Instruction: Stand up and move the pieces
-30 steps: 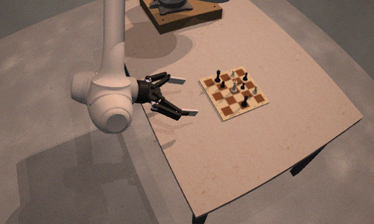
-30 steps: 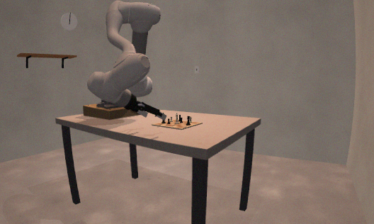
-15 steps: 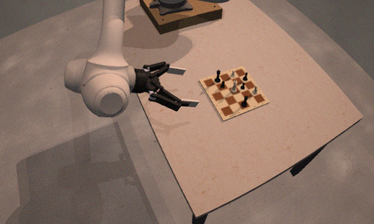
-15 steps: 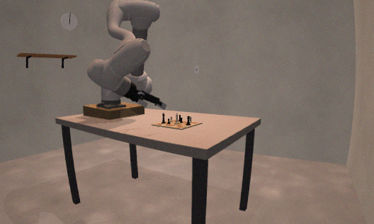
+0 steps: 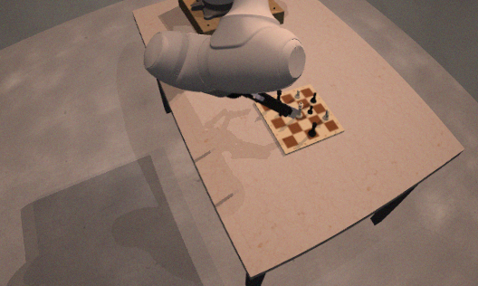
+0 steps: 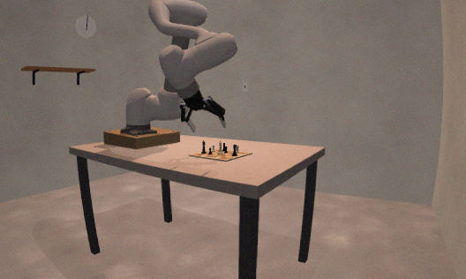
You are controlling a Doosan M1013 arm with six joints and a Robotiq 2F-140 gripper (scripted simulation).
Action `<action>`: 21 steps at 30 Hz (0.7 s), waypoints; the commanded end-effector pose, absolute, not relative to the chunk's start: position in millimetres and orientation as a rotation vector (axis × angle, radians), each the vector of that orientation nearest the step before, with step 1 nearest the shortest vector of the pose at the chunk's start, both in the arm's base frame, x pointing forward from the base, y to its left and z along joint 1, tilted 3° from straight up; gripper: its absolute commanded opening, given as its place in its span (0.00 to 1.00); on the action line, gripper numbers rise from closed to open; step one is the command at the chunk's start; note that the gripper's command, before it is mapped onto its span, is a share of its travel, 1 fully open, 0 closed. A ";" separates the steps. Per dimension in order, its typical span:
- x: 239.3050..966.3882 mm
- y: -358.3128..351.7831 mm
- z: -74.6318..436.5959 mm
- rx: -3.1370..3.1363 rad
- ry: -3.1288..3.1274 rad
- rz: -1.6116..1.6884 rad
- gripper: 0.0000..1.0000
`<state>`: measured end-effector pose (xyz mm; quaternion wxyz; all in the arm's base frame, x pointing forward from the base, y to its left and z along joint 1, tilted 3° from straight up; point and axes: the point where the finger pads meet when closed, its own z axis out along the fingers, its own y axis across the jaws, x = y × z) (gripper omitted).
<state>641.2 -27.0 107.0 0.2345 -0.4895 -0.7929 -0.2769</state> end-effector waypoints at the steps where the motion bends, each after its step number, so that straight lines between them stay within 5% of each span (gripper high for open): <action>1: 642.9 17.9 110.4 -1.220 -2.439 -0.603 1.00; 21: 648.5 164.8 128.5 -0.579 -3.148 -0.016 1.00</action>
